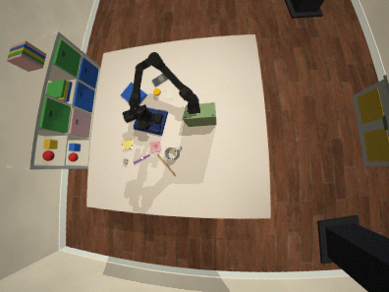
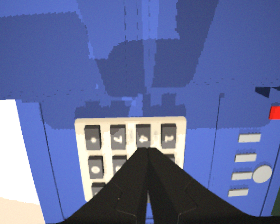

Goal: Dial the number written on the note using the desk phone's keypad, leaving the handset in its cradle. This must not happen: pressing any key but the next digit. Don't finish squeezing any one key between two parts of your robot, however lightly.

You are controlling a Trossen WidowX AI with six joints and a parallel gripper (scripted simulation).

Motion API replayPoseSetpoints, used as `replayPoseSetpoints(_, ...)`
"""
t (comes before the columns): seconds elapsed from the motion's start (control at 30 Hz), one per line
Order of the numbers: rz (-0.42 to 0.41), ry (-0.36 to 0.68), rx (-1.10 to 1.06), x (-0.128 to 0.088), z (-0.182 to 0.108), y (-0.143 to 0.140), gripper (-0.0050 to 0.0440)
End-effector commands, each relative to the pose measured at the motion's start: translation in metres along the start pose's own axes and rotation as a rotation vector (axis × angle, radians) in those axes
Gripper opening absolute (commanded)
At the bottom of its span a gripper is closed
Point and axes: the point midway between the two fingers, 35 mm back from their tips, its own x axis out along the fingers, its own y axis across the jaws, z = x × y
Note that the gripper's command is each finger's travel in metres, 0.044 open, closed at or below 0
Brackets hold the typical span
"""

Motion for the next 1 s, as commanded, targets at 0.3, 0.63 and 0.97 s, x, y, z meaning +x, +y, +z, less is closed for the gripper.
replayPoseSetpoints(0.3,0.005,0.005,-0.008,0.018,0.0,0.001,-0.005)
replayPoseSetpoints(0.63,0.005,0.005,-0.008,0.02,0.0,0.001,-0.005)
replayPoseSetpoints(0.97,0.005,0.005,-0.008,0.02,0.0,0.001,-0.005)
